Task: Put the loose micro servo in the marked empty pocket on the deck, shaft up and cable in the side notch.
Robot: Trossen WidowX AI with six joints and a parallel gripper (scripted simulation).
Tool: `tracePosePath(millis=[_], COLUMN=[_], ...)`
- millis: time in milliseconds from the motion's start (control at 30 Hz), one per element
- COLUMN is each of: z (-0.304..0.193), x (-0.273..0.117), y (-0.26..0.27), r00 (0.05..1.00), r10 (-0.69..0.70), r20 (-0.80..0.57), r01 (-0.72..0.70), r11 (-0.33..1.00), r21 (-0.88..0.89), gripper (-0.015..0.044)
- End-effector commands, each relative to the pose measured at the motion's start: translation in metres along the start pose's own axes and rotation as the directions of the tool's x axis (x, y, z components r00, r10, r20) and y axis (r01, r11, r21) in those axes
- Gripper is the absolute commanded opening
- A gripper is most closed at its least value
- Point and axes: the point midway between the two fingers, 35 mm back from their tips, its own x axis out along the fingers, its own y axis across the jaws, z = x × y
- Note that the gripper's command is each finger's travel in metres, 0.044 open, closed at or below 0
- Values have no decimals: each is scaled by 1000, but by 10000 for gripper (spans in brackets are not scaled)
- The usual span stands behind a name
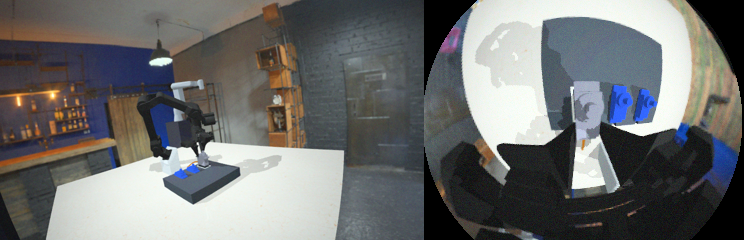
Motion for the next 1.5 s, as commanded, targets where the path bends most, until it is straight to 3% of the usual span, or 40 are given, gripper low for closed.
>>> tracePosePath(millis=[0, 1467], z=[1, 1], x=[1, 44], y=[0, 0], r00=[1000, 1000], r10=[-1, -3], r20=[5, 6], r01=[1, 3], r11=[1000, 1000], r21=[-3, -3], gripper=[0, 0])
